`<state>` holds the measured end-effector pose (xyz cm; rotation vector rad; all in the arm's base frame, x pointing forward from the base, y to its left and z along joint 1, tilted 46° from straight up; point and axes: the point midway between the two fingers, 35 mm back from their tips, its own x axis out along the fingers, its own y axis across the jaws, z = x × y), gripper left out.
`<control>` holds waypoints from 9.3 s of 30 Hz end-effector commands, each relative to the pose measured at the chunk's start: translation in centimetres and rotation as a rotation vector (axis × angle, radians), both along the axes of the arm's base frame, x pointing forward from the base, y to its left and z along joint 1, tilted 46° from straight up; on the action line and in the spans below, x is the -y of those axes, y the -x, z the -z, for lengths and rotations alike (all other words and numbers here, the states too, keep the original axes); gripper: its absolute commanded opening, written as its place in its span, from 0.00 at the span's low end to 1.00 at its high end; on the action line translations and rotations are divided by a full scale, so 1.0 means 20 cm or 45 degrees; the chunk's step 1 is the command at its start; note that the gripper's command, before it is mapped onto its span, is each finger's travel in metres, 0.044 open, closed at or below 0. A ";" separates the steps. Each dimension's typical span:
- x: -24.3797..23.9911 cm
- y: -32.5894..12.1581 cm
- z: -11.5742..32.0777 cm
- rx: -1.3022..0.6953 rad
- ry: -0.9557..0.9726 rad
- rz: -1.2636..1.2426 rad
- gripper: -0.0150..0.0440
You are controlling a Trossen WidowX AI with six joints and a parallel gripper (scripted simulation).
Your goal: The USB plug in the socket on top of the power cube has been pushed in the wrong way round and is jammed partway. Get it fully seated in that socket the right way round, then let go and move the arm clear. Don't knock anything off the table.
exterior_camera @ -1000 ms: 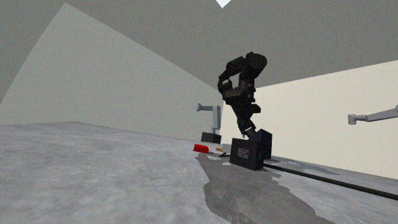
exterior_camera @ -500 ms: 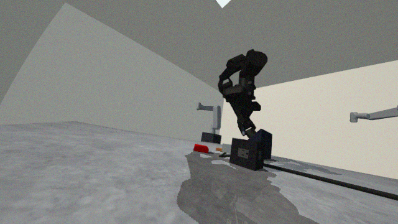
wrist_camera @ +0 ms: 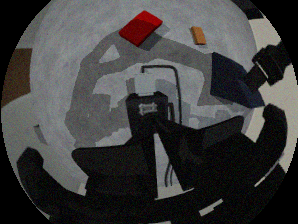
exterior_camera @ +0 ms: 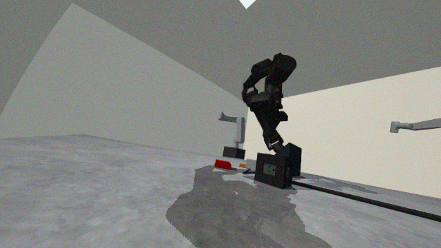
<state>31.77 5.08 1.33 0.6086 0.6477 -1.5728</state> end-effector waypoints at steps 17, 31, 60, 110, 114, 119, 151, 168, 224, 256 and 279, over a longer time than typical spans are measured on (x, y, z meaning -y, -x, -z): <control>0.00 0.00 0.00 -0.456 -0.062 -0.464 0.25; 0.00 0.00 0.00 -0.782 -0.105 -0.795 0.25; 0.00 0.00 0.00 -1.456 -0.196 -1.482 0.25; 0.00 0.00 0.00 -2.618 -0.353 -2.667 0.25; 0.00 0.00 0.00 -2.711 -0.365 -2.761 0.25; 0.00 0.00 0.00 -2.746 -0.370 -2.797 0.25; 0.01 0.00 0.02 -2.717 -0.367 -2.811 0.25; 0.01 0.00 0.03 -2.698 -0.365 -2.825 0.25; 0.02 0.00 0.06 -2.634 -0.359 -2.873 0.25; 0.03 0.00 0.08 -2.612 -0.357 -2.889 0.25; 0.04 0.00 0.09 -2.612 -0.357 -2.889 0.25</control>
